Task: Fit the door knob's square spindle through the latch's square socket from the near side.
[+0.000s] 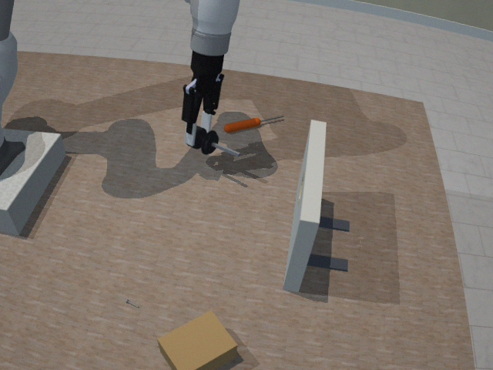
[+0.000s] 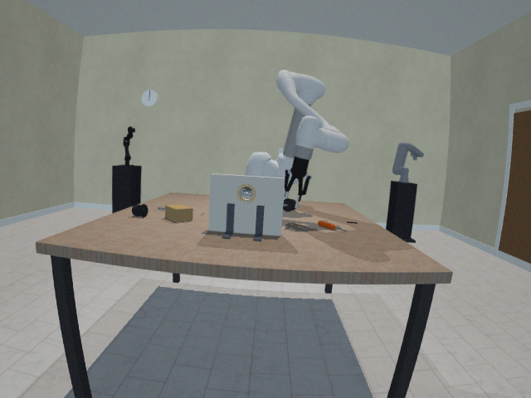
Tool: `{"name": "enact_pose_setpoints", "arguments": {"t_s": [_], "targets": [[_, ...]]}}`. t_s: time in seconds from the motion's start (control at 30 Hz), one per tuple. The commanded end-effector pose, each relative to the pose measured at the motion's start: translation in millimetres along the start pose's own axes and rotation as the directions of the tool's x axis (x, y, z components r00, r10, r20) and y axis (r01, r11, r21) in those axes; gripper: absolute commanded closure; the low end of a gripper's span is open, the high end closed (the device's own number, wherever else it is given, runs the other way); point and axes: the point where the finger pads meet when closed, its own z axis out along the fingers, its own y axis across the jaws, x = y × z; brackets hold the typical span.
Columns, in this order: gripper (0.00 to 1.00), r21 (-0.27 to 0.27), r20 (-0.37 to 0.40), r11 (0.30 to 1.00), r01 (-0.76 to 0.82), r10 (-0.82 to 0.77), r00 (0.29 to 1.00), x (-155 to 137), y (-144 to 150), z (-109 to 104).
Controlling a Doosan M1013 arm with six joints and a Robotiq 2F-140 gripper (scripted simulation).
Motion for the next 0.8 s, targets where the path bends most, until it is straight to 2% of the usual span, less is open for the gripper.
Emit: {"name": "enact_pose_setpoints", "arguments": {"t_s": [0.0,0.77], "targets": [[0.58,0.0,0.0,1.0,0.0,0.0,1.0,0.0,-1.1,-6.5],[0.58,0.0,0.0,1.0,0.0,0.0,1.0,0.0,-2.1,-12.0]]}}
